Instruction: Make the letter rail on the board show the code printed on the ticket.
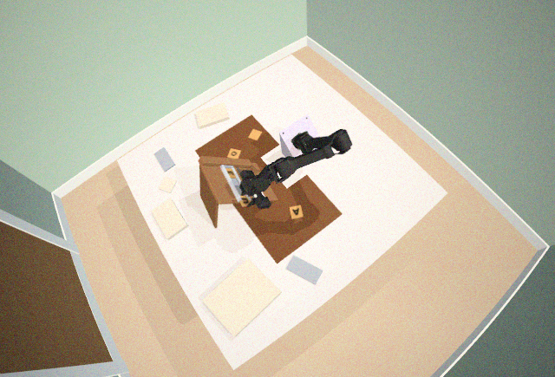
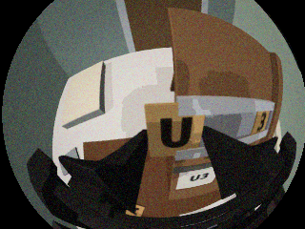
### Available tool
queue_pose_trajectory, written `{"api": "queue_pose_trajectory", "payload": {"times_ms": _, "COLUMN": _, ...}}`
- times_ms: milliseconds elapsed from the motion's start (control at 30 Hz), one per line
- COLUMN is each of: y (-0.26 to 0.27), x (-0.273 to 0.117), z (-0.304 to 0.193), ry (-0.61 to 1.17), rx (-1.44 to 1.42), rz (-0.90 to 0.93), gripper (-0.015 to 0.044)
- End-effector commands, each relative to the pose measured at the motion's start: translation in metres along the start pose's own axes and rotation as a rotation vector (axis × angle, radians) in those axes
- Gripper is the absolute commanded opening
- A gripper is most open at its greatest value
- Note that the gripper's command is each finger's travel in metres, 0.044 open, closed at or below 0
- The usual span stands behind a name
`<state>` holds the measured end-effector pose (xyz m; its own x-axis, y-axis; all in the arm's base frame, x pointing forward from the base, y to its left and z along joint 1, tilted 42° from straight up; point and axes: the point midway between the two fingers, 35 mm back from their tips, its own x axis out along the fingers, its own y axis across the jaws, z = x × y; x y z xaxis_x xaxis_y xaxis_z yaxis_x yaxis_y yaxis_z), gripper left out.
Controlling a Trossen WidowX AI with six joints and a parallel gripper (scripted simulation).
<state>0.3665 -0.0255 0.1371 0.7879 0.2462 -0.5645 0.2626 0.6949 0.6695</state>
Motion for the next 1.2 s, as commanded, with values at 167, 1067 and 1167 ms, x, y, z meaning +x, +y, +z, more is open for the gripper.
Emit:
{"api": "queue_pose_trajectory", "payload": {"times_ms": 167, "y": -0.006, "x": 0.001, "z": 0.000, "ry": 0.002, "rx": -0.003, "rz": 0.001, "gripper": 0.0000}}
{"api": "queue_pose_trajectory", "payload": {"times_ms": 1067, "y": -0.018, "x": 0.001, "z": 0.000, "ry": 0.002, "rx": -0.003, "rz": 0.000, "gripper": 0.0000}}
{"api": "queue_pose_trajectory", "payload": {"times_ms": 1167, "y": -0.018, "x": 0.001, "z": 0.000, "ry": 0.002, "rx": -0.003, "rz": 0.000, "gripper": 0.0000}}
